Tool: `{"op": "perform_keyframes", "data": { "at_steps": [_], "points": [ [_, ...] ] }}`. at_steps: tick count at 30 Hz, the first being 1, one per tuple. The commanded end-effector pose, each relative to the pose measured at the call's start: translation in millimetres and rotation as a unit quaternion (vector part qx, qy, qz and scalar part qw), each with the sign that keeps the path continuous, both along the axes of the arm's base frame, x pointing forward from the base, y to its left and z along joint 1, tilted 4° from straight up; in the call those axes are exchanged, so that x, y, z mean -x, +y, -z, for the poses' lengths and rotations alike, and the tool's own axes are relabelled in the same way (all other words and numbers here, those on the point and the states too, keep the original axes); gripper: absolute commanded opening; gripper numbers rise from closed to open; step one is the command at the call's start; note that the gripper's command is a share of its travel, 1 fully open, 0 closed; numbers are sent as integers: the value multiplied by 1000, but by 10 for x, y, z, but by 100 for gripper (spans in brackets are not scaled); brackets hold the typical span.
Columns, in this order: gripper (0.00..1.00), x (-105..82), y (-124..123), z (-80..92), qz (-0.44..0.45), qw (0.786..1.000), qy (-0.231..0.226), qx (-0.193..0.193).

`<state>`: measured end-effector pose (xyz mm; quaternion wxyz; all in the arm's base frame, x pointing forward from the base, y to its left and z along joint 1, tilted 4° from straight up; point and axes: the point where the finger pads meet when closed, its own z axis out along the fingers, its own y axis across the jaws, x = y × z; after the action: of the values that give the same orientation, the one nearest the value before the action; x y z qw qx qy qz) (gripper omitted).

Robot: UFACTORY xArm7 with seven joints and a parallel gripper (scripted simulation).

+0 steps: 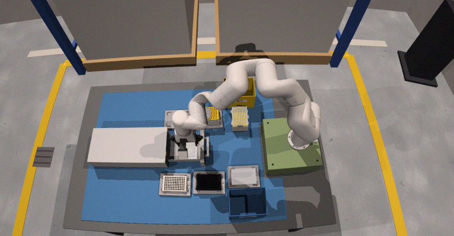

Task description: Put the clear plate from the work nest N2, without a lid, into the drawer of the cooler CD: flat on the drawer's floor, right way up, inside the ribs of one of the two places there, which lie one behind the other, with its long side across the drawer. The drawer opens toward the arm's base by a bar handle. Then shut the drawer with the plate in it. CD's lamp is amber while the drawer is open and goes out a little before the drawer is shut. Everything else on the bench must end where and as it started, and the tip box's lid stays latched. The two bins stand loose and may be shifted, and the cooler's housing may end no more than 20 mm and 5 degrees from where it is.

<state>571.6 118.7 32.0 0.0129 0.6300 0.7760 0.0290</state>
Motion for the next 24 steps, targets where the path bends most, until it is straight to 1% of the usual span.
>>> {"op": "perform_keyframes", "data": {
  "at_steps": [1, 4, 6, 21, 24],
  "points": [
    [100, -12, 1, -76, 0, 1000, -2, 0],
    [100, -9, 0, -126, 0, 1000, -2, 0],
    [100, -9, 0, -126, 0, 1000, -2, 0],
    [100, 6, -7, -375, 0, 1000, -2, 0],
    [100, 6, -8, -391, 0, 1000, -2, 0]
  ]
}}
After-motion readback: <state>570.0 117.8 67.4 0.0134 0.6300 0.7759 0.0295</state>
